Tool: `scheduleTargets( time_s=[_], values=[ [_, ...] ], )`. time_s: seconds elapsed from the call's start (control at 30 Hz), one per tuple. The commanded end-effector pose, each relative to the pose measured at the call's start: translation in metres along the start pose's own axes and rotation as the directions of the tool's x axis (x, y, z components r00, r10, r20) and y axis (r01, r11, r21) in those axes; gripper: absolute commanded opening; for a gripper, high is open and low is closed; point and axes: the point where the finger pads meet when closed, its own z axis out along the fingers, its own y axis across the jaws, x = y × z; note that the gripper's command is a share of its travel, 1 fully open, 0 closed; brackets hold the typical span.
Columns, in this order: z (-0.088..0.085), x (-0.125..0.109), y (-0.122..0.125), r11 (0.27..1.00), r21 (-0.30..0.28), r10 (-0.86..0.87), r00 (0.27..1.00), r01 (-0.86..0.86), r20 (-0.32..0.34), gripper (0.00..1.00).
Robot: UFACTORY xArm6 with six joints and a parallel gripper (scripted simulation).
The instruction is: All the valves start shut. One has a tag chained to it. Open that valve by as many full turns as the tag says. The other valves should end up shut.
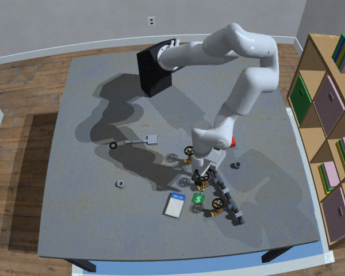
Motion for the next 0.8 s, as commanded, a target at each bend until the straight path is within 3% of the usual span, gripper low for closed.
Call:
scheduleTargets(
  time_s=[0.0, 0.23, 0.47, 0.53, 0.57, 0.77],
  values=[
    [-0.0003, 0.0008, 0.0007, 0.972, 0.026, 0.233, 0.972, -0.233, 0.02, 1.0],
    [-0.0003, 0.0008, 0.0007, 0.833, 0.002, 0.553, 0.833, -0.553, 0.012, 1.0],
    [-0.0003, 0.0008, 0.0007, 0.593, -0.015, 0.805, 0.593, -0.805, -0.007, 1.0],
    [-0.0003, 0.0008, 0.0007, 0.593, -0.015, 0.805, 0.593, -0.805, -0.007, 1.0],
    [-0.0003, 0.0008, 0.0007, 0.471, -0.017, 0.882, 0.472, -0.882, -0.011, 1.0],
    [-0.0003, 0.0007, 0.0007, 0.22, -0.02, 0.975, 0.221, -0.975, -0.032, 1.0]
  ],
)
